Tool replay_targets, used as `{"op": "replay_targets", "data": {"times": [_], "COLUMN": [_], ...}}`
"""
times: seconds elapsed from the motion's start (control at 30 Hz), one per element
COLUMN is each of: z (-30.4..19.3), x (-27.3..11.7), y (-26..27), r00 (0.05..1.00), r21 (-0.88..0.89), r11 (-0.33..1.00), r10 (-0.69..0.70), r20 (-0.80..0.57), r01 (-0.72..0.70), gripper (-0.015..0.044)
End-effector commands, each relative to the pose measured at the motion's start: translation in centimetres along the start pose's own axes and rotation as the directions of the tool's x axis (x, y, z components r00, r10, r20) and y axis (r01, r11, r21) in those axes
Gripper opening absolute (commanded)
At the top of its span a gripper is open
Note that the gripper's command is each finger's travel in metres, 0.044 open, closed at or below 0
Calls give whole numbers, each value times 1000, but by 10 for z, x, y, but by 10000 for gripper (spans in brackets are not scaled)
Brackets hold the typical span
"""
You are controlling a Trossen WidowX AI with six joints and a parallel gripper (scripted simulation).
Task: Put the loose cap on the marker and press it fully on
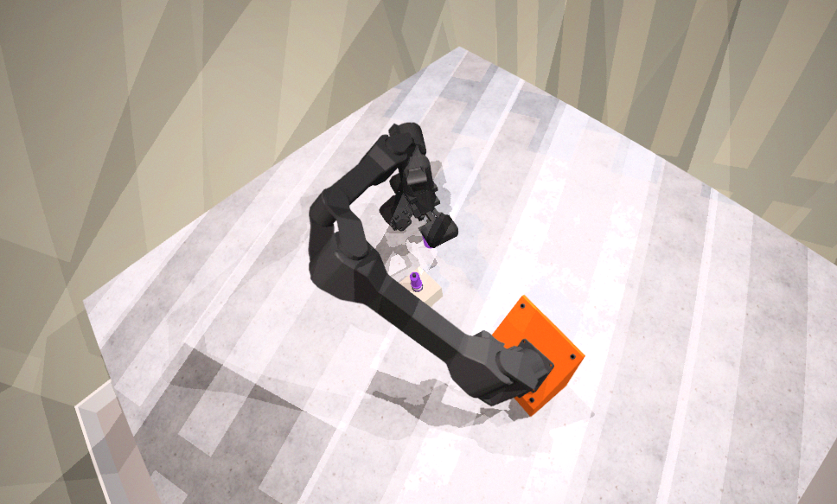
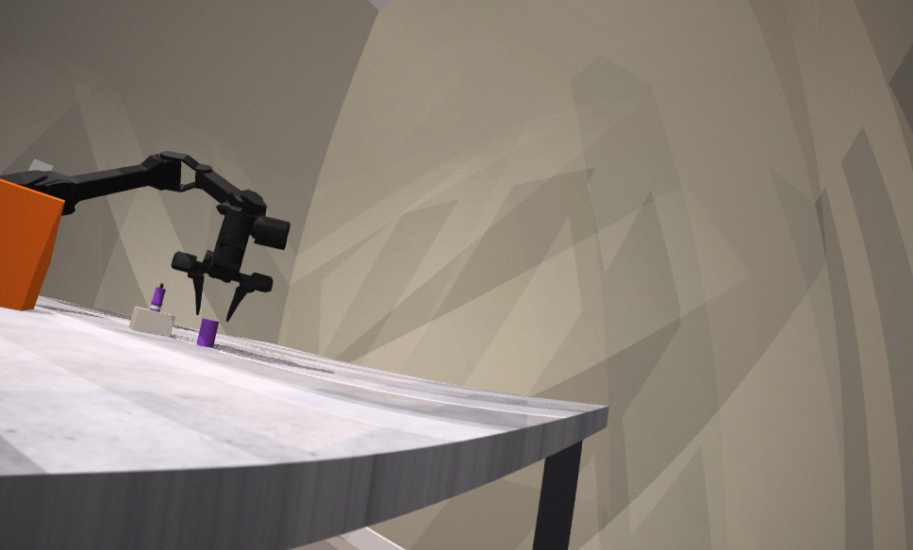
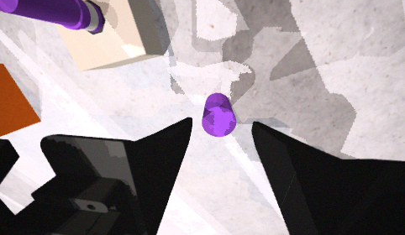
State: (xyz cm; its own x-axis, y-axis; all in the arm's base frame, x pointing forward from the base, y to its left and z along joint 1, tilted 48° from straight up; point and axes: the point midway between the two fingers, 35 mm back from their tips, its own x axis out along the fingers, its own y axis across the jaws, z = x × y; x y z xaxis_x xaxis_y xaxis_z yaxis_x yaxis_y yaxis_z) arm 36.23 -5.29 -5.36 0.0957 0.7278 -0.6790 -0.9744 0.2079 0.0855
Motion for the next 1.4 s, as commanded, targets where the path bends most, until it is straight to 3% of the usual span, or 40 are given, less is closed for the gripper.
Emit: {"op": "replay_targets", "data": {"times": [0.0, 0.77, 0.9, 1.2, 1.3, 1.37], "z": [-1, 0, 0, 0, 0, -1], "x": [10, 41, 41, 41, 36, 30], "y": [2, 3, 3, 2, 1, 1], "r00": [1000, 1000, 1000, 1000, 1000, 1000], "r21": [10, 10, 10, 10, 10, 10], "r11": [1000, 1000, 1000, 1000, 1000, 1000], "r10": [6, 7, 7, 7, 7, 6], "r20": [9, 12, 12, 12, 11, 10], "r01": [-6, -7, -7, -7, -7, -7], "gripper": [257, 257, 152, 92, 13, 0]}}
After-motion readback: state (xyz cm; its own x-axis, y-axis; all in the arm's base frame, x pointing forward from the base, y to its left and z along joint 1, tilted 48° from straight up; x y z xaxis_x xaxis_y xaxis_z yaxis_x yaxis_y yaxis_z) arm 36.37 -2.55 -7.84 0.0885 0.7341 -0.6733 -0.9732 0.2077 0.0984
